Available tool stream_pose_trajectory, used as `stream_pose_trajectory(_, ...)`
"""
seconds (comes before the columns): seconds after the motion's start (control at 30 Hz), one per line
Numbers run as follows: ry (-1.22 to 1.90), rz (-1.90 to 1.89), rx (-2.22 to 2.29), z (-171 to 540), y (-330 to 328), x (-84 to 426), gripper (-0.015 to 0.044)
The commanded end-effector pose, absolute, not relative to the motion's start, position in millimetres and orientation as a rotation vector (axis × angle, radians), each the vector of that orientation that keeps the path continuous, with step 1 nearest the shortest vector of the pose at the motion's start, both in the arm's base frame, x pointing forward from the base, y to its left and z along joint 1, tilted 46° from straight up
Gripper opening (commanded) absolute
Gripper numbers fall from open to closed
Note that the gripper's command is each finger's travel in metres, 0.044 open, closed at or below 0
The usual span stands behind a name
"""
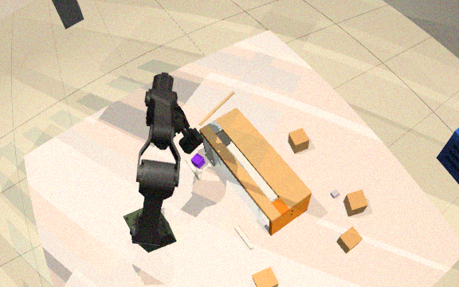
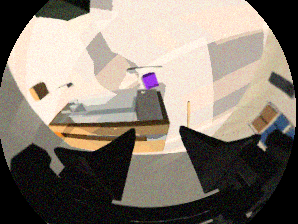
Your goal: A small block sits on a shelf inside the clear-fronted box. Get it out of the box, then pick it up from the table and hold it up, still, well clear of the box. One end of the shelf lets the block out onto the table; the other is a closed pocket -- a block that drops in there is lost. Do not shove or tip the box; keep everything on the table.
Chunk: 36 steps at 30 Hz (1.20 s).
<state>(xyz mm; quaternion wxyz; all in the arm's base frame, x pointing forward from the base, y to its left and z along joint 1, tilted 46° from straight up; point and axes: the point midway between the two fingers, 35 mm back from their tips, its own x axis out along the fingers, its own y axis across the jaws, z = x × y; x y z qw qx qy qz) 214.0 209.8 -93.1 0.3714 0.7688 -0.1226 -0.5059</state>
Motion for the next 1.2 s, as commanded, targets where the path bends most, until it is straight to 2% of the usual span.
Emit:
stream_pose_trajectory(0.0, -0.307, -1.289, 1.96, -109, 195, 219, 0.0285)
stream_pose_trajectory(0.17, -0.311, -1.286, 1.959, -153, 142, 224, 0.0285)
stream_pose_trajectory(1.17, -0.312, -1.285, 1.958, -186, 115, 227, 0.0285)
